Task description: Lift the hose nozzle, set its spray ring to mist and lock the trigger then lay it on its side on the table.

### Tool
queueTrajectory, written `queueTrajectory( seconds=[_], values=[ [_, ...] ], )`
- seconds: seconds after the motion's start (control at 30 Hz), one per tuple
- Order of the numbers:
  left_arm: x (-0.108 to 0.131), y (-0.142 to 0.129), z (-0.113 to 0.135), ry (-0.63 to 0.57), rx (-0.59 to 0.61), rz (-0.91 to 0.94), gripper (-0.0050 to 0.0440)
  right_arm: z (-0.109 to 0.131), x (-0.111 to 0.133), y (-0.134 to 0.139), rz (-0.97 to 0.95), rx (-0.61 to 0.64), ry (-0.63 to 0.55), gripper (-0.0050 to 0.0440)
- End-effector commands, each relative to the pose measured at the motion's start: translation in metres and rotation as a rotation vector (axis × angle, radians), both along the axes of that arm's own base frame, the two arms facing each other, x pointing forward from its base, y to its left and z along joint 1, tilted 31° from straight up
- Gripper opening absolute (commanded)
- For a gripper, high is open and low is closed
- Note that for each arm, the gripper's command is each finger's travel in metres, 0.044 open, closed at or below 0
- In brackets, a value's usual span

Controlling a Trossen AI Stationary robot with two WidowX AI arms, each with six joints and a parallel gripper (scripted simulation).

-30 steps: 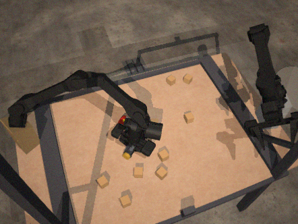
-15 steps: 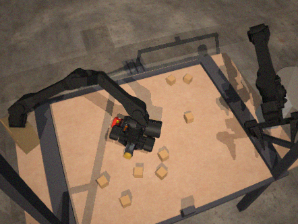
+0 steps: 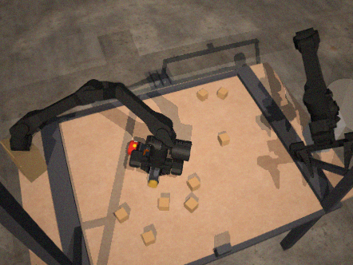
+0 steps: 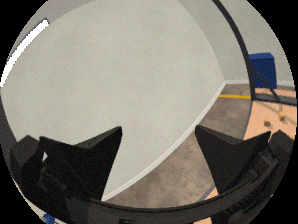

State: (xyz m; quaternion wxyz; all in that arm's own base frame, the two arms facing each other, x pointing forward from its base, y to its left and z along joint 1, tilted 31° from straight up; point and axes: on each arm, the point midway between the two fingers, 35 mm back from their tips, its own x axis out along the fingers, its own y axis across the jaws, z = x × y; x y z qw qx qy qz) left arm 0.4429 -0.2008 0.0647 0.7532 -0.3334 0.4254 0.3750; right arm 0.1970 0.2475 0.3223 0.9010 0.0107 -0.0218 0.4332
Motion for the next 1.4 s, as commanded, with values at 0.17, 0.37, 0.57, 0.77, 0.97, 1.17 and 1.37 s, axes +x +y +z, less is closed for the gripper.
queueTrajectory(
  seconds=[0.17,0.37,0.57,0.77,0.97,1.17,1.37],
  values=[
    [0.0016,-0.0024,0.0187,-0.058,-0.069,0.08,0.0165,0.0069,-0.0013,-0.0008,0.002,0.013,-0.013,0.0407],
    [0.0017,-0.0024,0.0192,-0.086,-0.128,0.182,0.0165,0.0069,-0.0013,-0.0008,0.002,0.013,-0.013,0.0407],
    [0.0016,-0.0026,0.0198,-0.109,-0.177,0.265,0.0165,0.0069,-0.0013,-0.0008,0.002,0.013,-0.013,0.0407],
    [0.0017,-0.0025,0.02,-0.109,-0.175,0.261,0.0165,0.0069,-0.0013,-0.0008,0.002,0.013,-0.013,0.0407],
    [0.0013,-0.0019,0.0198,-0.134,-0.234,0.365,0.0165,0.0069,-0.0013,-0.0008,0.002,0.013,-0.013,0.0407],
    [0.0008,-0.0019,0.02,-0.156,-0.282,0.448,0.0165,0.0069,-0.0013,-0.0008,0.002,0.013,-0.013,0.0407],
    [0.0008,-0.0015,0.0201,-0.17,-0.314,0.505,0.0165,0.0069,-0.0013,-0.0008,0.002,0.013,-0.013,0.0407]
  ],
)
